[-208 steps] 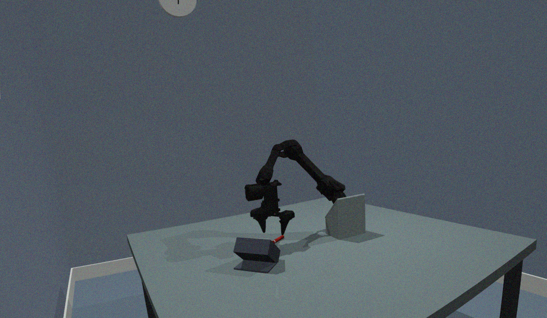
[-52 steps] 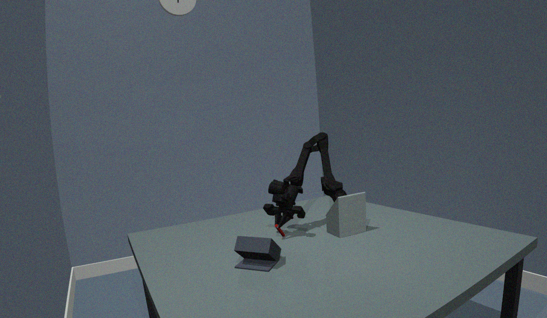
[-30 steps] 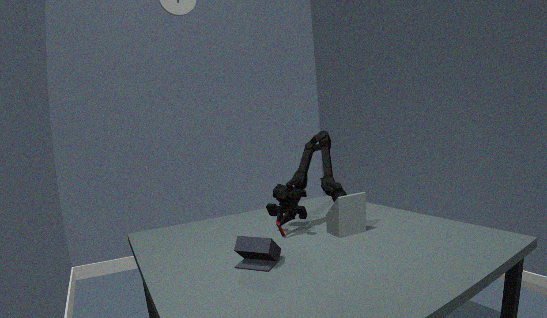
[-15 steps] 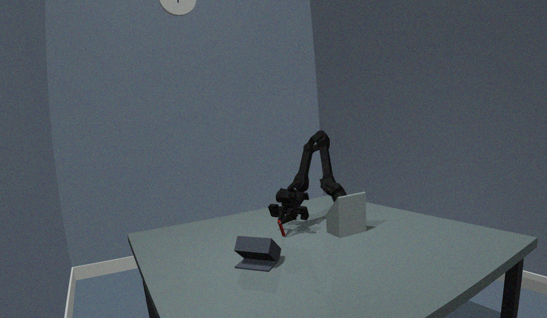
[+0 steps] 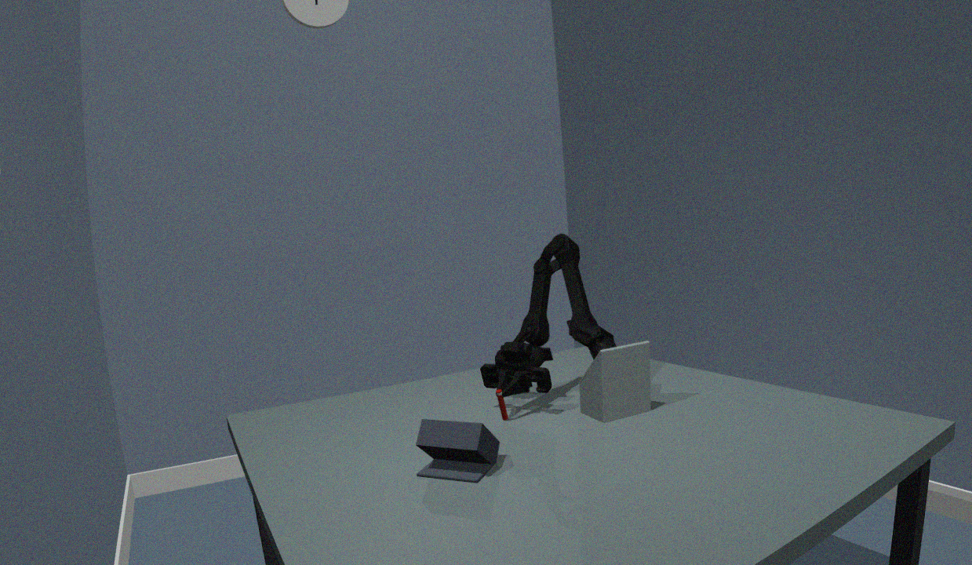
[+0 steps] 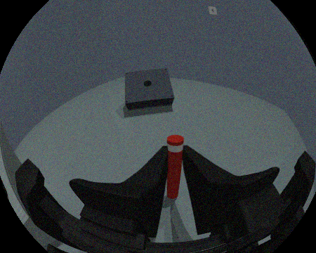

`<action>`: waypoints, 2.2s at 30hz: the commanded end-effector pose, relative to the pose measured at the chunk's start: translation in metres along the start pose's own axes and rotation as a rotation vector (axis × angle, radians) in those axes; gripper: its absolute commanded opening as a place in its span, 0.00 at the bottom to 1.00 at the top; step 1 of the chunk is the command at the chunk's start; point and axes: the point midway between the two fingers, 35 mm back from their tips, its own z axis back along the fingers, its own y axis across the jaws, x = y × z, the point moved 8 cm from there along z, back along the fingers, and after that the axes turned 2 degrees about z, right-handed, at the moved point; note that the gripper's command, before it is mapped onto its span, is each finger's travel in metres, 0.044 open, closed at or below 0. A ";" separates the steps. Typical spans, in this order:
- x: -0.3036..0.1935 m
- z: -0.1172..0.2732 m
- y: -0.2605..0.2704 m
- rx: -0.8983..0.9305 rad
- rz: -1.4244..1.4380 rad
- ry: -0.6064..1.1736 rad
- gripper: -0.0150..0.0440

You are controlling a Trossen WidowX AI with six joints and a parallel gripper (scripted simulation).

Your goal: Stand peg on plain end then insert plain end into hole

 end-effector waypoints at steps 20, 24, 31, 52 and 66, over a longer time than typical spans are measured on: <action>-0.013 0.007 -0.001 -0.007 0.007 -0.098 0.34; -0.014 0.007 -0.001 -0.006 0.001 -0.098 0.34; -0.016 0.007 0.000 -0.003 -0.004 -0.097 0.34; -0.020 0.010 0.002 0.000 0.002 -0.112 0.34; -0.023 0.011 0.003 -0.001 0.013 -0.135 0.34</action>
